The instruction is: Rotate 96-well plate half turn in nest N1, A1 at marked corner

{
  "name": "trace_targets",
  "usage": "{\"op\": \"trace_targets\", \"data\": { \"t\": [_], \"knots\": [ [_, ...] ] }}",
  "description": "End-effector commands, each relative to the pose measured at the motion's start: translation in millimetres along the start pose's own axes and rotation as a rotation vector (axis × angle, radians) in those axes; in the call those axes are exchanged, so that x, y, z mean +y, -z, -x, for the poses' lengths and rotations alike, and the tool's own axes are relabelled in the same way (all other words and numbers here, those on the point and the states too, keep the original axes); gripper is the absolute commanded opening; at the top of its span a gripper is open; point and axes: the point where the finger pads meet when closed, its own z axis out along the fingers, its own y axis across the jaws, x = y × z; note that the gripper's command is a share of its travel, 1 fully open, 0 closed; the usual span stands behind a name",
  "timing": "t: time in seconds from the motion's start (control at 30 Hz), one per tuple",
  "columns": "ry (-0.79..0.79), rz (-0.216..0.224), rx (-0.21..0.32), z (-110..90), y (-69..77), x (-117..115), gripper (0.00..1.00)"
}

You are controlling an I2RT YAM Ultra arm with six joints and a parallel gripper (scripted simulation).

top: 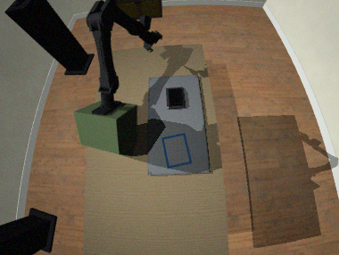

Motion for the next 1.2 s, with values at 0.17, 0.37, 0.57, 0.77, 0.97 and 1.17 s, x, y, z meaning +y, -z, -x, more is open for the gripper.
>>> {"op": "trace_targets", "data": {
  "t": [0.17,0.37,0.57,0.77,0.97,1.17],
  "knots": [
    [-0.064,-0.016,0.026,-18.3,13.1,-14.2,1.00],
    [-0.147,0.001,0.137,-47.8,19.1,-14.6,1.00],
    [-0.167,0.004,0.164,-67.2,23.9,-14.6,1.00],
    [-0.235,0.012,0.249,-95.7,33.3,-13.8,1.00],
    [-0.321,0.016,0.351,-122.2,44.4,-12.3,1.00],
    [-0.350,0.016,0.385,-140.2,53.1,-10.8,1.00]
  ]
}}
